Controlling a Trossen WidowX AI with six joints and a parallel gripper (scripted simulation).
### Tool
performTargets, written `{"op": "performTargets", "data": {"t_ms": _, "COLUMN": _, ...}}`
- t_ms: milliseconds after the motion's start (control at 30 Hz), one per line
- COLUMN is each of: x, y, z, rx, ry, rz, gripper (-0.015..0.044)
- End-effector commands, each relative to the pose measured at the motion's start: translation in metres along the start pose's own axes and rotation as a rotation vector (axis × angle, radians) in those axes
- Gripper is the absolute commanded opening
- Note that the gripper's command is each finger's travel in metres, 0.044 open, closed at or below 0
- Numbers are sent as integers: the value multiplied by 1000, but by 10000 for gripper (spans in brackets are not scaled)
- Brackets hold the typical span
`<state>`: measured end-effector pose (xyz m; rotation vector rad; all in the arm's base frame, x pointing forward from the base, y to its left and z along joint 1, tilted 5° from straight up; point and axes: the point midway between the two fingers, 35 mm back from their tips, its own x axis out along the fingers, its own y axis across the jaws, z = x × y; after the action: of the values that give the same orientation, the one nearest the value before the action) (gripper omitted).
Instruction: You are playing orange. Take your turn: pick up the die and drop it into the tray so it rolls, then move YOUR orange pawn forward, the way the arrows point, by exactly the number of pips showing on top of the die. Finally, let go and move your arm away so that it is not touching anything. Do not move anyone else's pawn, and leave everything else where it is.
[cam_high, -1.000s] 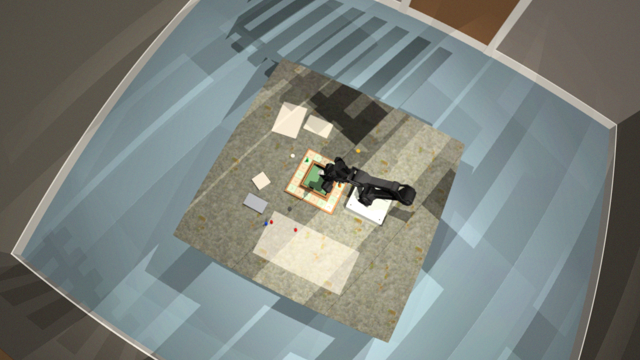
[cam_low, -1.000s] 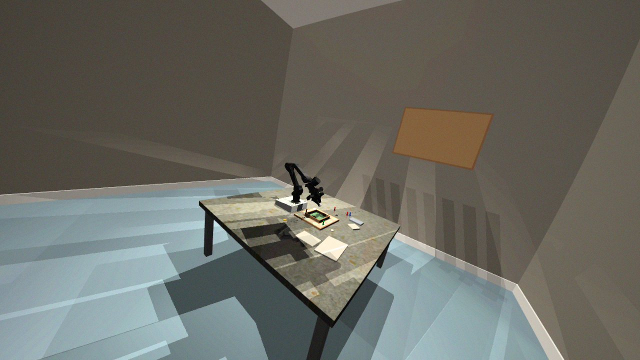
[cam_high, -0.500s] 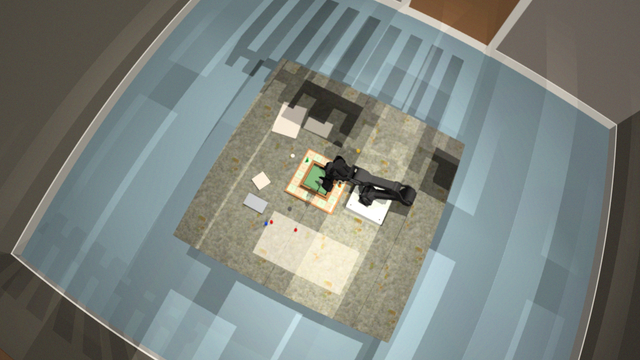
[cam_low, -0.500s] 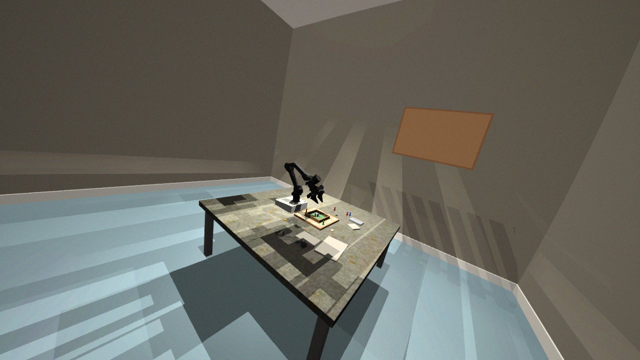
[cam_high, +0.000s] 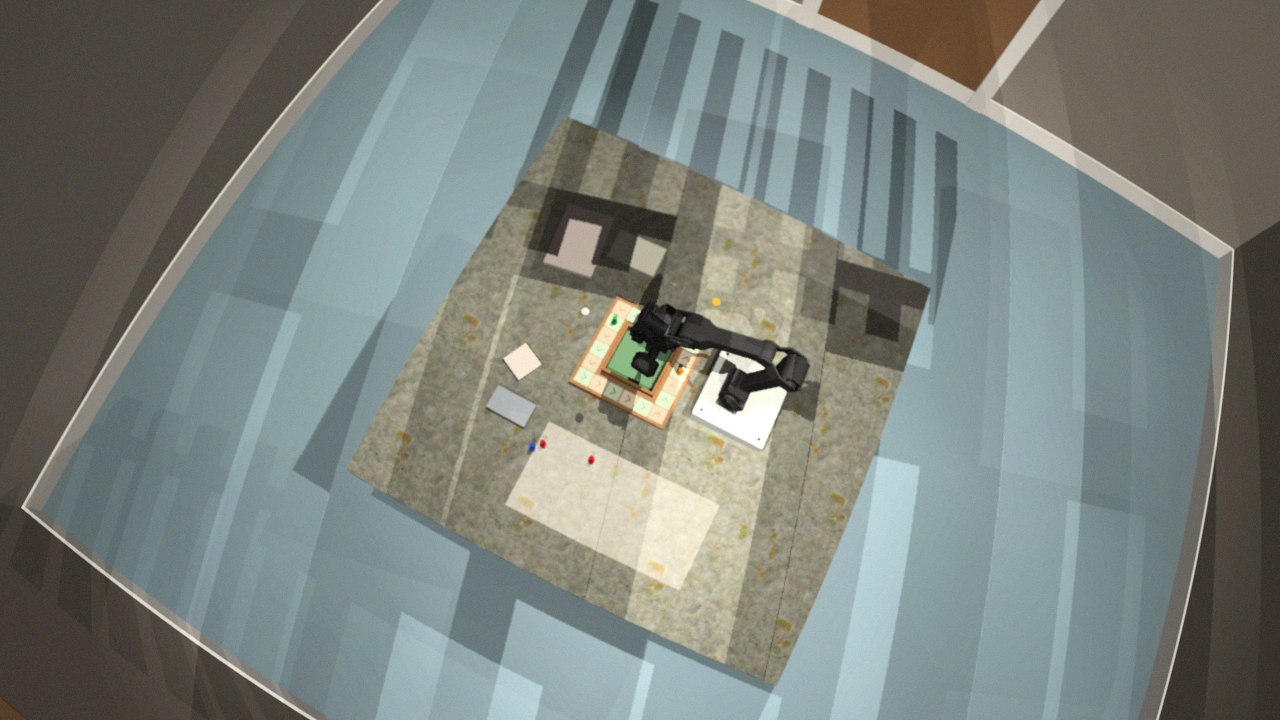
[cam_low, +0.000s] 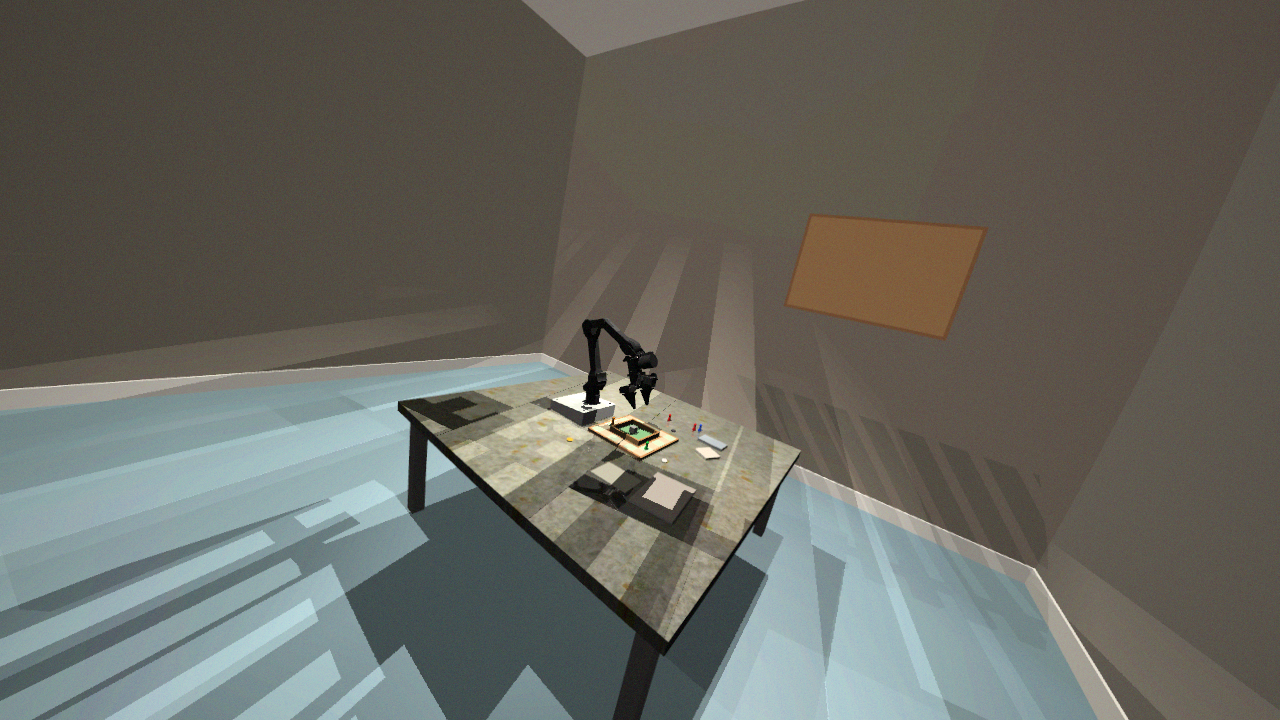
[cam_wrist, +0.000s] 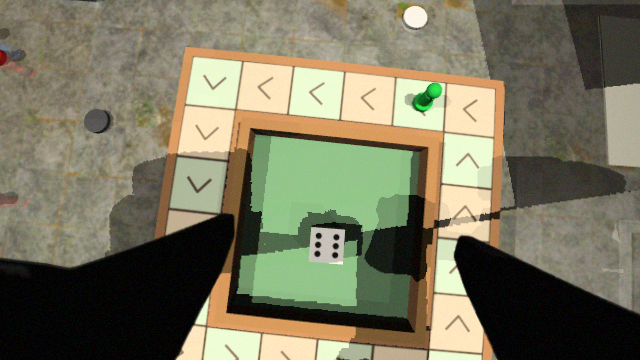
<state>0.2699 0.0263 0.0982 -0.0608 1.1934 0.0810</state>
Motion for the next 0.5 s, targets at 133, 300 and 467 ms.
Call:
{"op": "performTargets", "data": {"t_ms": 133, "x": 27, "y": 1, "z": -3, "rx": -3, "ry": 393, "rz": 3, "gripper": 440}}
{"op": "performTargets", "data": {"t_ms": 300, "x": 25, "y": 0, "z": -1, "rx": -2, "ry": 358, "rz": -1, "gripper": 440}}
{"op": "performTargets", "data": {"t_ms": 467, "x": 17, "y": -10, "z": -43, "rx": -271, "ry": 389, "rz": 51, "gripper": 309}}
